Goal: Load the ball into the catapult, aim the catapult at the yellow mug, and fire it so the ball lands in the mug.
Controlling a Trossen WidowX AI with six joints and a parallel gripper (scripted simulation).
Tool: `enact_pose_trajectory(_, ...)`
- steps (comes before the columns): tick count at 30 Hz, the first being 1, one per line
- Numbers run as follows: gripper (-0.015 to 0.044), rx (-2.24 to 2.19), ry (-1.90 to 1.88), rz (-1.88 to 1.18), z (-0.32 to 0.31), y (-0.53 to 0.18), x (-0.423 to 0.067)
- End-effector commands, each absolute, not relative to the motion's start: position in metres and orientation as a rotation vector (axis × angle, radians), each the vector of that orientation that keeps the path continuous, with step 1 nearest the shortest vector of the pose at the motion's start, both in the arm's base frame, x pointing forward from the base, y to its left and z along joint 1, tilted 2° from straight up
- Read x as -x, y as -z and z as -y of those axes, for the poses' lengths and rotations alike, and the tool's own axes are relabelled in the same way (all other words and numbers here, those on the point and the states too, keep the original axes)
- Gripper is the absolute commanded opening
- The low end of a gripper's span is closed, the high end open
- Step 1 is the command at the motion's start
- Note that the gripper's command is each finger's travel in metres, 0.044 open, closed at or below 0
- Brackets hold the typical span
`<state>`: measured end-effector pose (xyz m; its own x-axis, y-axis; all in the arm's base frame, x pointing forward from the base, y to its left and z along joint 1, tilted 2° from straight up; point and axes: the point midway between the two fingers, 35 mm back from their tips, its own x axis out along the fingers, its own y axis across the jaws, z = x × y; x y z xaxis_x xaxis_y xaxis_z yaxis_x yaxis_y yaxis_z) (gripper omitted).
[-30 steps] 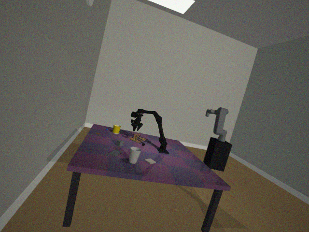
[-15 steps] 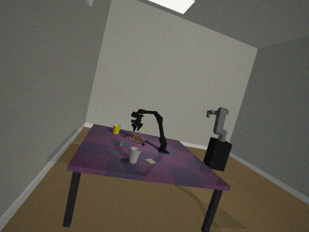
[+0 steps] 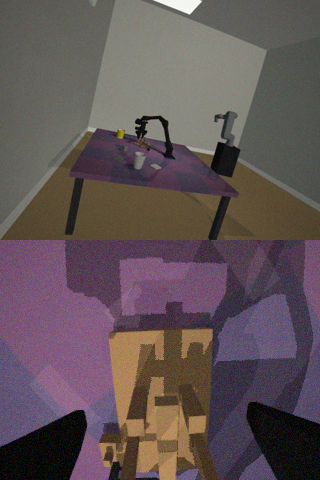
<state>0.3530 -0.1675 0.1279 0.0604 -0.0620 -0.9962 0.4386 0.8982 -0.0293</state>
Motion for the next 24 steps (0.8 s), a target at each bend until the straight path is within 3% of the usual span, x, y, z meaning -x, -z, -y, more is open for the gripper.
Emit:
enact_pose_trajectory(1, 0.0440, -0.316, 0.382, -1.478, 0.167, -0.119, -0.352)
enact_pose_trajectory(24, 0.0440, -0.316, 0.383, -1.478, 0.168, -0.084, -0.353)
